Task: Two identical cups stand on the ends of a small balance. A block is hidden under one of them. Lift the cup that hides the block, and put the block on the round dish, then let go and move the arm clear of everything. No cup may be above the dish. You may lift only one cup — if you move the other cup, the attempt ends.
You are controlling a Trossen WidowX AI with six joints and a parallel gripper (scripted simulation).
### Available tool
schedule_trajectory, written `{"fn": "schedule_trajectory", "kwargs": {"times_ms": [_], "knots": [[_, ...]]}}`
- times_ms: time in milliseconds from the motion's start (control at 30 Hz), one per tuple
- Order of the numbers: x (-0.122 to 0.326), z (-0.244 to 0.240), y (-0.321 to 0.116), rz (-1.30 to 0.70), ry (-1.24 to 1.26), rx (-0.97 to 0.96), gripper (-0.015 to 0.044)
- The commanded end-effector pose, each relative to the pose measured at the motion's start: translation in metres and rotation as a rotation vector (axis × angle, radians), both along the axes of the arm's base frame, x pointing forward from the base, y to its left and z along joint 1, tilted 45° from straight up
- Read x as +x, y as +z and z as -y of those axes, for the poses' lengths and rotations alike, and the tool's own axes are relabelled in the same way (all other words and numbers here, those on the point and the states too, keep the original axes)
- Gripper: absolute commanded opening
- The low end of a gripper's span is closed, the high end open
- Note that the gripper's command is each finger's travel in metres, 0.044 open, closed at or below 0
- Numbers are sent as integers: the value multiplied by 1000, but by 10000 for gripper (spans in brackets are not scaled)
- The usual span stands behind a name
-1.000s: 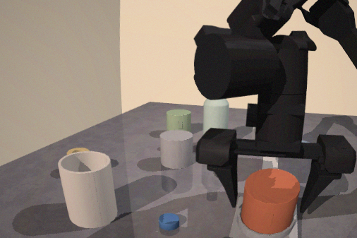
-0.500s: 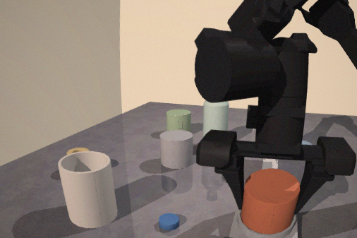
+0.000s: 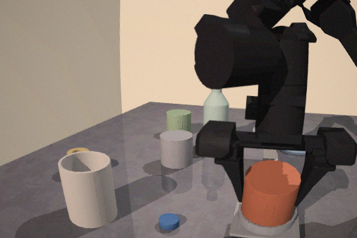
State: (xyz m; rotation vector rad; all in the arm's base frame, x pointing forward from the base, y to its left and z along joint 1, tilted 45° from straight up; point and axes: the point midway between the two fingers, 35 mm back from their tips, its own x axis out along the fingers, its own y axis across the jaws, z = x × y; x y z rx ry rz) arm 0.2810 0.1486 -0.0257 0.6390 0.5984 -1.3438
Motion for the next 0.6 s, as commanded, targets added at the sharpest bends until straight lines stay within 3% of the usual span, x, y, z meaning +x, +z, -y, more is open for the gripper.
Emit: {"fn": "schedule_trajectory", "kwargs": {"times_ms": [0, 567], "knots": [[1, -7, 5, 6, -1, 10, 0], [0, -23, 20, 5, 10, 16, 0]]}}
